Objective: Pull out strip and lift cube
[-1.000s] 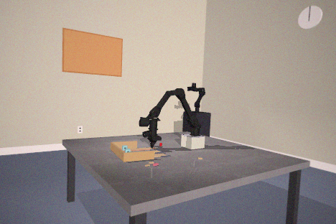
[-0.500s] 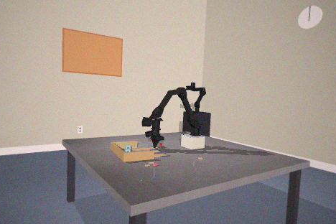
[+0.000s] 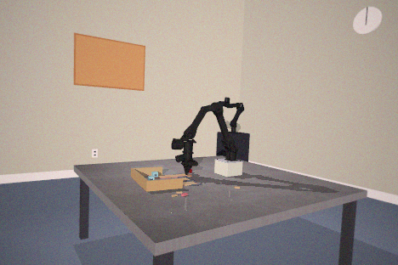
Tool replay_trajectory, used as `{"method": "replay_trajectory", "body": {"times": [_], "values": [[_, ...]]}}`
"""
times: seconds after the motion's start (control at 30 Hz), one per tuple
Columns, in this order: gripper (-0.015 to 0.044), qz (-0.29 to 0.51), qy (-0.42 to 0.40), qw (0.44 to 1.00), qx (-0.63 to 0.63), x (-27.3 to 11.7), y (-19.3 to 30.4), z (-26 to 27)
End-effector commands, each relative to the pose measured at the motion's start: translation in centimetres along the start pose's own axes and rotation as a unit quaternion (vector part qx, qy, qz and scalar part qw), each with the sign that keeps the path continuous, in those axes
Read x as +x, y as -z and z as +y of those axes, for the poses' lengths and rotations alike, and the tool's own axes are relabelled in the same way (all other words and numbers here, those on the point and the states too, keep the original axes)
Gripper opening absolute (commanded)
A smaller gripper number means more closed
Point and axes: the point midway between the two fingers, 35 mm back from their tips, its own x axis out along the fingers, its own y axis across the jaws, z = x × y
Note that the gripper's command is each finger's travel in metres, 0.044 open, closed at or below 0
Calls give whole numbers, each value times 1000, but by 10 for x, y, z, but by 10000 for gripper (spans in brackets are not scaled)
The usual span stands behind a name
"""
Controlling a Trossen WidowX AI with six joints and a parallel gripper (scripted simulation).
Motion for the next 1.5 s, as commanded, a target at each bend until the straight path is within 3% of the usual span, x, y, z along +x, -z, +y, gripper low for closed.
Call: {"method": "replay_trajectory", "body": {"times": [0.0,1.47], "values": [[0,13,0,1000,-1,4,15,0],[0,16,0,1000,-1,3,79,-1]]}}
